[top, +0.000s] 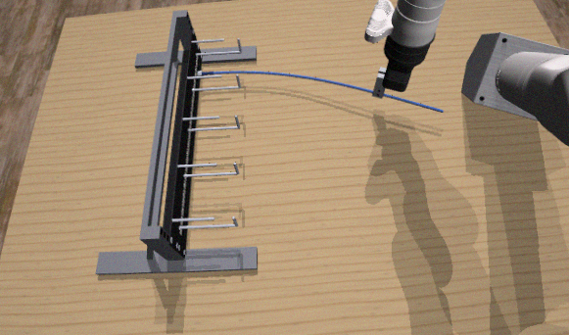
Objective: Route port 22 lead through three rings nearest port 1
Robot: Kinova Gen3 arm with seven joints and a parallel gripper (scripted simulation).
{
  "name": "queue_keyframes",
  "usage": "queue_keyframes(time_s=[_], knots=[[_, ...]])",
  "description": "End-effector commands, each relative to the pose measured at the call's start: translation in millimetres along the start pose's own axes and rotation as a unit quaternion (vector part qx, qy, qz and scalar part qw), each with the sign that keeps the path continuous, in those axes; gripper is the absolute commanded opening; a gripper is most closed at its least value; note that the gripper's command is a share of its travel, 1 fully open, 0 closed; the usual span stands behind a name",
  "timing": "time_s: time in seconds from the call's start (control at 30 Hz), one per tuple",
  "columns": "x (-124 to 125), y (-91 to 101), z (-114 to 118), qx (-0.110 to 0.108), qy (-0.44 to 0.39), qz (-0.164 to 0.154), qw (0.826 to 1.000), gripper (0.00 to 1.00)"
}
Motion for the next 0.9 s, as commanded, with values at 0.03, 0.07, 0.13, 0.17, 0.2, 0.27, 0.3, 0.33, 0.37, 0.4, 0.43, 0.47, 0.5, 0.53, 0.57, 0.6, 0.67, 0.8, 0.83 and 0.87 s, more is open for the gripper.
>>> queue_keyframes(time_s=[0.03, 0.07, 0.13, 0.17, 0.2, 0.27, 0.3, 0.33, 0.37, 0.4, 0.43, 0.47, 0.5, 0.53, 0.57, 0.6, 0.67, 0.8, 0.83, 0.87], knots=[[1.1, 0.8, -0.4, -0.001, -0.001, 0.0, 1.0, 0.0], [1.5, 1.0, -0.8, -0.001, -0.002, 0.0, 1.0, 0.0], [2.4, 1.6, -1.9, -0.001, -0.005, 0.0, 1.0, 0.0], [3.1, 2.0, -2.7, -0.001, -0.006, 0.0, 1.0, 0.0], [3.8, 2.4, -3.5, -0.001, -0.008, 0.0, 1.0, 0.0], [5.6, 3.4, -5.6, -0.001, -0.013, 0.0, 1.0, 0.0], [6.6, 4.0, -6.9, -0.001, -0.016, 0.0, 1.0, 0.0], [6.6, 4.0, -6.9, -0.001, -0.016, 0.0, 1.0, 0.0], [6.6, 4.0, -6.9, -0.001, -0.016, 0.0, 1.0, 0.0], [7.8, 4.6, -8.3, -0.001, -0.019, 0.0, 1.0, 0.0], [9.1, 5.3, -9.9, -0.001, -0.022, 0.0, 1.0, 0.0], [10.5, 6.1, -11.7, -0.001, -0.026, 0.0, 1.0, 0.0], [12.1, 6.9, -13.7, -0.001, -0.03, 0.0, 1.0, 0.0], [13.8, 7.7, -15.9, -0.001, -0.034, 0.0, 0.999, 0.0], [15.6, 8.6, -18.3, -0.001, -0.039, 0.0, 0.999, 0.0], [17.5, 9.5, -20.9, -0.001, -0.044, 0.0, 0.999, 0.0], [21.7, 11.5, -26.8, -0.001, -0.054, 0.0, 0.999, 0.0], [30.4, 16.0, -38.0, -0.001, -0.077, 0.0, 0.997, 0.0], [32.6, 17.2, -40.5, -0.002, -0.083, 0.0, 0.997, 0.0], [34.9, 18.5, -43.2, -0.002, -0.089, 0.0, 0.996, 0.0]])
Point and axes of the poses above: the point where the finger pads meet when closed, its own y axis back along the fingers, its own z axis across the jaws, x = y × z, the point moved 1 cm from there along y, back along the fingers, and after that the axes turned 7 degrees about y, right-handed, at the moved point
